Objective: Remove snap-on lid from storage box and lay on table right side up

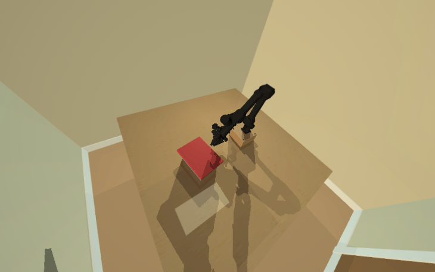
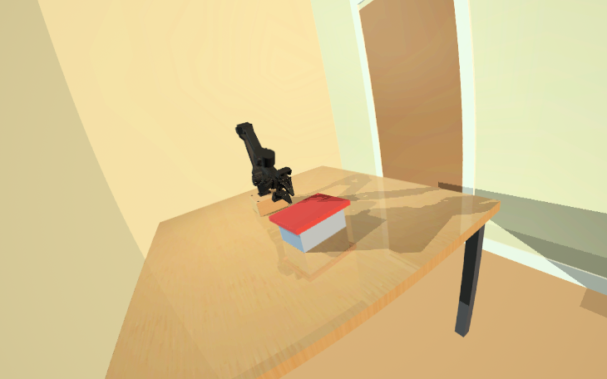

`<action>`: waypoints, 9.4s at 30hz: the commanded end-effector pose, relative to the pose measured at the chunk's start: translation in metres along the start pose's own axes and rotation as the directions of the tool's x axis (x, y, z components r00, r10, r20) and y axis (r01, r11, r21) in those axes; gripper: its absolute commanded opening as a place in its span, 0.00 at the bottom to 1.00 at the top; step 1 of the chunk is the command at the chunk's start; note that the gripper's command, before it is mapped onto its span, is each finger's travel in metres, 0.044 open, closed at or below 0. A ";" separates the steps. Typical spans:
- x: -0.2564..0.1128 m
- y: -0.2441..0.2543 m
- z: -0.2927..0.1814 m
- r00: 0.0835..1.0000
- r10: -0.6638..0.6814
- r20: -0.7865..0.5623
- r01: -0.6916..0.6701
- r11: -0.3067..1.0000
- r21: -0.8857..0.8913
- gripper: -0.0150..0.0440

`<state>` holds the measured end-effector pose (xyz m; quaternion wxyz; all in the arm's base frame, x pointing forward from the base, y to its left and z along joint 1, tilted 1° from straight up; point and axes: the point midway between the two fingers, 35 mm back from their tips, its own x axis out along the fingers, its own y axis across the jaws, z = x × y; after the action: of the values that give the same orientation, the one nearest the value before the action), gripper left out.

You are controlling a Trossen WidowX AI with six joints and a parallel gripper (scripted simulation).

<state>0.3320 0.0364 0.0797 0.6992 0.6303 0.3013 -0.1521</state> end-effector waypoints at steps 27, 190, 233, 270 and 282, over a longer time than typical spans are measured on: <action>0.039 -0.004 0.000 1.000 -0.001 0.003 0.001 1.000 0.004 0.54; 0.032 0.010 -0.001 1.000 0.000 0.000 0.000 1.000 0.001 0.25; 0.017 0.036 -0.001 1.000 0.000 0.003 0.000 1.000 0.004 0.25; -0.002 0.084 -0.001 1.000 0.002 0.003 -0.002 1.000 0.004 0.25; -0.012 0.096 -0.001 1.000 0.002 0.003 -0.002 1.000 0.004 0.25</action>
<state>0.3783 0.0505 0.1541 0.6976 0.6293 0.3049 -0.1561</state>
